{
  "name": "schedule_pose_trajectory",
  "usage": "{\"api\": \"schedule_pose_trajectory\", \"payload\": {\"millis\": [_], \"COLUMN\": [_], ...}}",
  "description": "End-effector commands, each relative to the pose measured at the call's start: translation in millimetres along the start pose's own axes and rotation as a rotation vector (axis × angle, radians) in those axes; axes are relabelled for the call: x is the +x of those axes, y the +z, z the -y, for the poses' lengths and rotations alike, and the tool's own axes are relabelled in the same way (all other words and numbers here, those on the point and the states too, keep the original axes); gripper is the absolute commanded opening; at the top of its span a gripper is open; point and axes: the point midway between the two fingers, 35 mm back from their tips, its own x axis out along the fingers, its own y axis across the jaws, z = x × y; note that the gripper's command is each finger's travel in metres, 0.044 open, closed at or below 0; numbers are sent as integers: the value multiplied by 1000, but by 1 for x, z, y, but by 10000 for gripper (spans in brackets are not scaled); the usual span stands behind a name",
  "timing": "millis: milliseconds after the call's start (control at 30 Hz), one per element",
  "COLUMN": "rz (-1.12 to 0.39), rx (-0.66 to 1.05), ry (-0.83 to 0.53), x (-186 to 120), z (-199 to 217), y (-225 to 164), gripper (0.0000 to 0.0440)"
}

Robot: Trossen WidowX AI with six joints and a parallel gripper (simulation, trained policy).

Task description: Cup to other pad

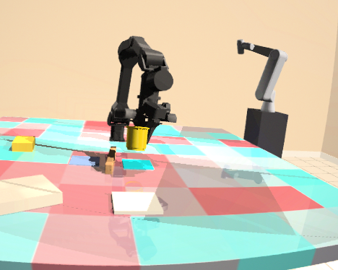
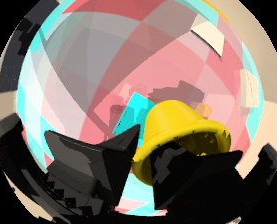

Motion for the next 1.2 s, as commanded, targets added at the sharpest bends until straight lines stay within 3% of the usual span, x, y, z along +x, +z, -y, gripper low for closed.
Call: {"api": "schedule_pose_trajectory", "payload": {"millis": [0,567,767,900,1167], "rz": [-1,-11,17,61,107], "rx": [4,29,43,56,62], "ry": [-3,-17,-13,-5,13], "x": [6,39,38,31,17], "z": [-7,-21,-19,-17,-18], "y": [-1,-20,-18,-12,-13], "gripper": [0,34,79,153,162]}}
